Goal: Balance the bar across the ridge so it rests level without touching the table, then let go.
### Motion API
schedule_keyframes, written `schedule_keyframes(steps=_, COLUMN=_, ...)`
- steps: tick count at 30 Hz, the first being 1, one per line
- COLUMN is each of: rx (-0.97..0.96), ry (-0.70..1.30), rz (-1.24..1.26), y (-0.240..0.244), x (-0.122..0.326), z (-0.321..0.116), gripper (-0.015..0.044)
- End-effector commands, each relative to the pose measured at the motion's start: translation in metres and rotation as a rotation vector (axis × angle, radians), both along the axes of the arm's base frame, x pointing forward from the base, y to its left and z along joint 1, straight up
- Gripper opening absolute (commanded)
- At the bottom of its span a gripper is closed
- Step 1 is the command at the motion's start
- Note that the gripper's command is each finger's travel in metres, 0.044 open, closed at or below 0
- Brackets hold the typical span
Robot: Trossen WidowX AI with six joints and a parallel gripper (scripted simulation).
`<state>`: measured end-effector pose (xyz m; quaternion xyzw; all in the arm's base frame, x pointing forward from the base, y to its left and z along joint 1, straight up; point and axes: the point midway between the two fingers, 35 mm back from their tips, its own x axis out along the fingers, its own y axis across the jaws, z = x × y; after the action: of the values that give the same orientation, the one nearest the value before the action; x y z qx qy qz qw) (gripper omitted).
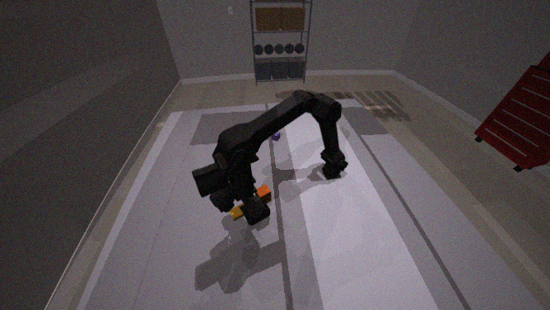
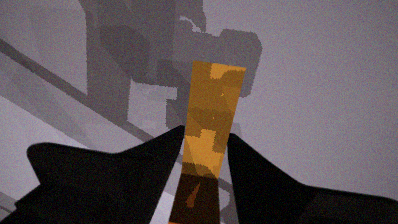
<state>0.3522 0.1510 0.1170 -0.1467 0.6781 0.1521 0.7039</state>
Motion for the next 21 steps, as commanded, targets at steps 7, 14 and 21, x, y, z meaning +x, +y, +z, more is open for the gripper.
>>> schedule_keyframes(steps=7, rx=0.0, ry=0.0, rz=0.0, y=0.0, x=0.0, z=0.0, gripper=0.0342)
schedule_keyframes(steps=14, rx=0.0, ry=-0.001, rz=0.0, y=0.0, x=0.0, z=0.002, gripper=0.044)
schedule_keyframes(steps=21, rx=0.021, ry=-0.049, rz=0.0, y=-0.001, x=-0.002, z=0.082, gripper=0.044)
